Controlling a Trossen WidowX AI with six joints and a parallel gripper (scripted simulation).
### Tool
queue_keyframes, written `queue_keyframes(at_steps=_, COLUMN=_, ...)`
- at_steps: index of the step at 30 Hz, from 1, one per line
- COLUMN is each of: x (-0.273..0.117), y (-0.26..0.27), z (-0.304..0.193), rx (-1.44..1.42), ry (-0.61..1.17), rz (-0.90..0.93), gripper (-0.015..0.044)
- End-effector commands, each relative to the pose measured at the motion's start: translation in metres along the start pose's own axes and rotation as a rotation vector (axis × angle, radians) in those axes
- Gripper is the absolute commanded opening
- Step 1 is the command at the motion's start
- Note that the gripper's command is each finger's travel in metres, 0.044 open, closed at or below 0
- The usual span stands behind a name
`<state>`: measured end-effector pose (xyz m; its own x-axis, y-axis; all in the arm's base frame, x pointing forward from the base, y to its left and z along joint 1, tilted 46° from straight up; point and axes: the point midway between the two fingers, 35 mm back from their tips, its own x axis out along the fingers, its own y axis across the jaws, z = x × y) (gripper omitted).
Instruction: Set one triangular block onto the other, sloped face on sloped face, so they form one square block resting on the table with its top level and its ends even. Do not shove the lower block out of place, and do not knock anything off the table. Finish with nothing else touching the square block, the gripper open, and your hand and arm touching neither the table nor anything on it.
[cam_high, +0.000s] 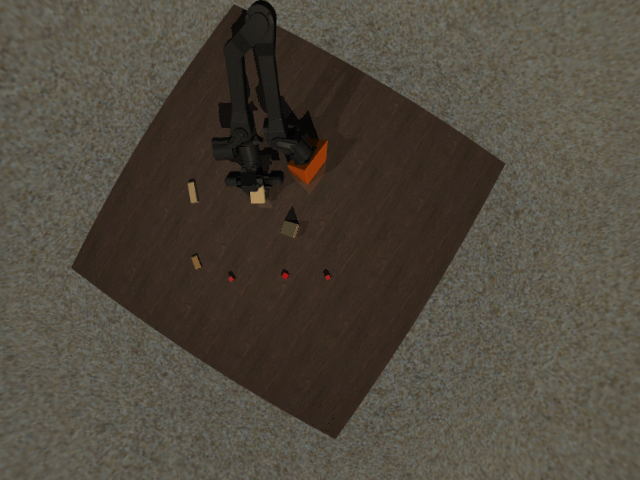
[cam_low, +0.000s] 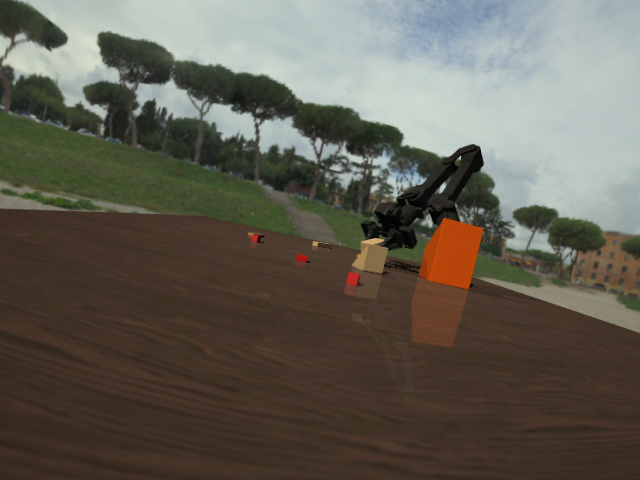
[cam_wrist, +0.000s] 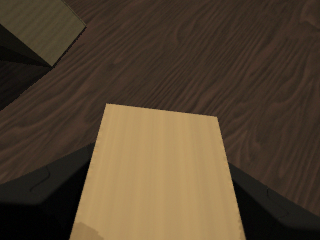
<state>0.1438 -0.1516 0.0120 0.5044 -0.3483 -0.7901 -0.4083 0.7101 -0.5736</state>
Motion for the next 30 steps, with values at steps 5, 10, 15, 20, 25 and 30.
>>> queue_keyframes(at_steps=5, x=0.000, y=0.000, z=-0.001, rx=0.006, ry=0.010, rz=-0.002, gripper=0.0263)
queue_keyframes(at_steps=10, x=0.000, y=0.000, z=-0.001, rx=0.006, ry=0.010, rz=-0.002, gripper=0.0394)
queue_keyframes(at_steps=15, x=0.000, y=0.000, z=-0.001, rx=0.006, ry=0.010, rz=-0.002, gripper=0.0440)
queue_keyframes(at_steps=20, x=0.000, y=0.000, z=-0.001, rx=0.006, ry=0.010, rz=-0.002, gripper=0.0440)
queue_keyframes(at_steps=25, x=-0.008, y=-0.003, z=0.014, rx=0.006, ry=0.012, rz=0.011, gripper=0.0440)
queue_keyframes(at_steps=30, x=-0.033, y=-0.005, z=0.047, rx=0.005, ry=0.014, rz=0.020, gripper=0.0440)
